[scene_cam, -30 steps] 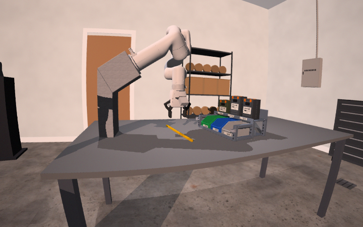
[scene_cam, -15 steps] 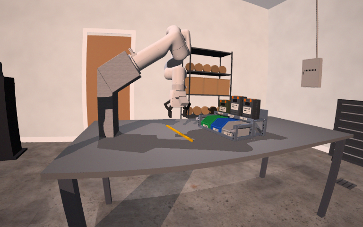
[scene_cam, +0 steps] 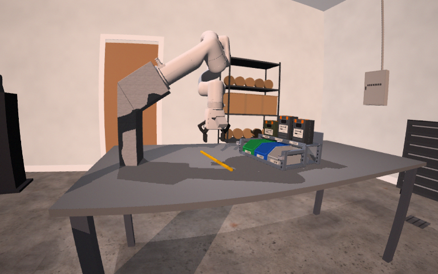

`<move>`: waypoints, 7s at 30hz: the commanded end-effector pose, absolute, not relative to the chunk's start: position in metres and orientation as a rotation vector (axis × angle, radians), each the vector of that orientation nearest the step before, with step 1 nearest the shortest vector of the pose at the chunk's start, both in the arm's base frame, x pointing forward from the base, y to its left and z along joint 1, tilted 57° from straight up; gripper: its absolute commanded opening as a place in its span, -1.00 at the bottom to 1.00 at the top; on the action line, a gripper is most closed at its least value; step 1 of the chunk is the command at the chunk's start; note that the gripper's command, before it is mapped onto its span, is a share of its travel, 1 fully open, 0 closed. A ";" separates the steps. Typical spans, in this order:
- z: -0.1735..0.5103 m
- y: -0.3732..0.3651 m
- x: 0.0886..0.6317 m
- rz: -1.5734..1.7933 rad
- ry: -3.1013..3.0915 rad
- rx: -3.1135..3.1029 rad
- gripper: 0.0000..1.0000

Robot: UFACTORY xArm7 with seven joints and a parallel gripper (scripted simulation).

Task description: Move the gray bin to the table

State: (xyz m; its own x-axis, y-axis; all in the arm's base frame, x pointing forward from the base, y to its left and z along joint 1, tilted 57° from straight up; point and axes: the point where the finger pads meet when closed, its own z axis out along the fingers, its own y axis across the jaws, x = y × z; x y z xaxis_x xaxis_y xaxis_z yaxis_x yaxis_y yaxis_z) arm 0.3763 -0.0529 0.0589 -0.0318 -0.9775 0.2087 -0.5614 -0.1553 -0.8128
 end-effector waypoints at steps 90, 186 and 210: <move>0.077 -0.046 0.351 -1.088 1.614 -1.750 1.00; 0.090 -0.041 0.335 -1.089 1.613 -1.750 1.00; 0.092 -0.073 0.389 -1.088 1.614 -1.750 1.00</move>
